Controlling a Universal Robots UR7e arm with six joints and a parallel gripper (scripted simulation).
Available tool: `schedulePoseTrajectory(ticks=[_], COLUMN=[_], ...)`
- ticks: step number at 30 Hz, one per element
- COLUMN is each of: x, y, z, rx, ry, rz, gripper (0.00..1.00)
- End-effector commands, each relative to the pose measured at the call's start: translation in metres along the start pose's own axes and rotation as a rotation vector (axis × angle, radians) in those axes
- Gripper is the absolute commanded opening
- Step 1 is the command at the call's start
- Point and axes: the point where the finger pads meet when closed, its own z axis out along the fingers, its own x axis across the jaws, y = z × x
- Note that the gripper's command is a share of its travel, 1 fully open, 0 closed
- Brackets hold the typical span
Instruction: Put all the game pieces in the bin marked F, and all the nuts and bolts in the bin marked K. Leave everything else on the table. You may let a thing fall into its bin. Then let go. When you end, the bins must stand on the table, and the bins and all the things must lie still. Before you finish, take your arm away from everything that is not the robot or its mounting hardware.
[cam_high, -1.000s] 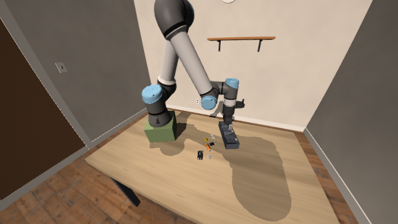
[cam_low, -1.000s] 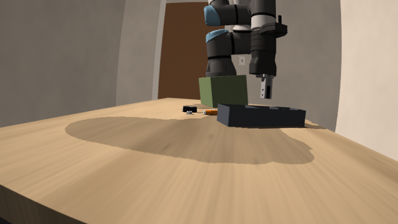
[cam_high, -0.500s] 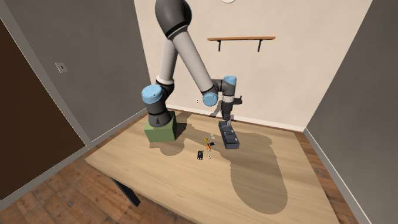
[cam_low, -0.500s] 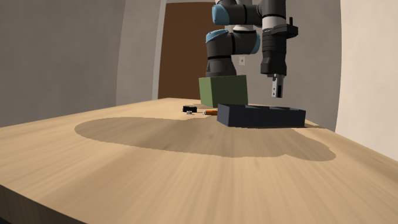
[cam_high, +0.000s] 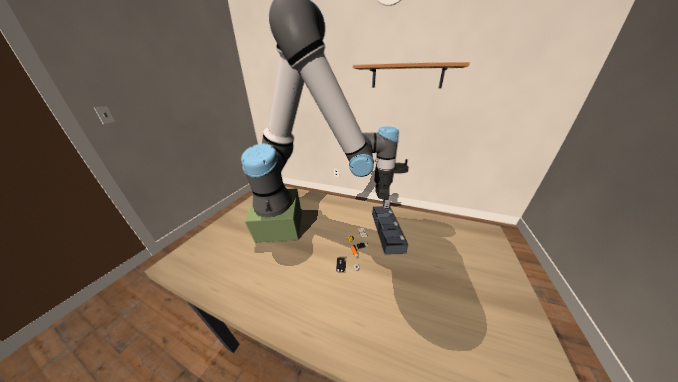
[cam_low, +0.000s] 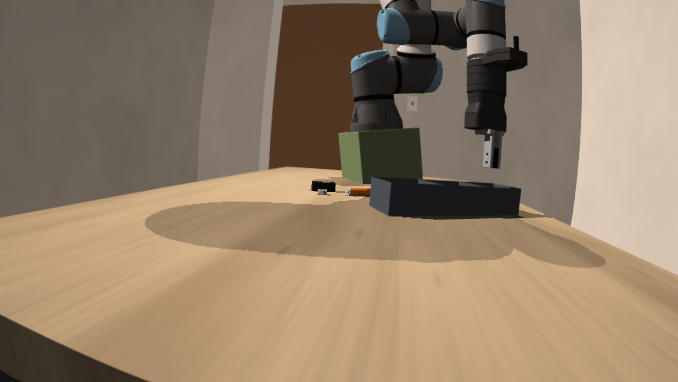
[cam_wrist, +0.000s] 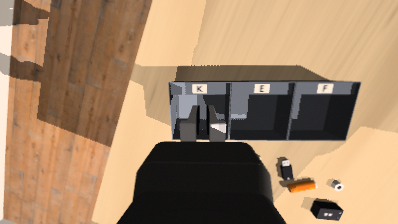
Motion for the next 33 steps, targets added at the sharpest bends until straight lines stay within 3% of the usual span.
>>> schedulePoseTrajectory(ticks=[1, 21, 33], x=[-0.001, -0.001, -0.001], y=[-0.001, -0.001, -0.001], z=[0.005, 0.053, 0.059], rx=[0.001, 0.001, 0.001], ry=[0.001, 0.001, 0.001], rz=[0.001, 0.001, 0.001], gripper=[0.31, 0.31, 0.31])
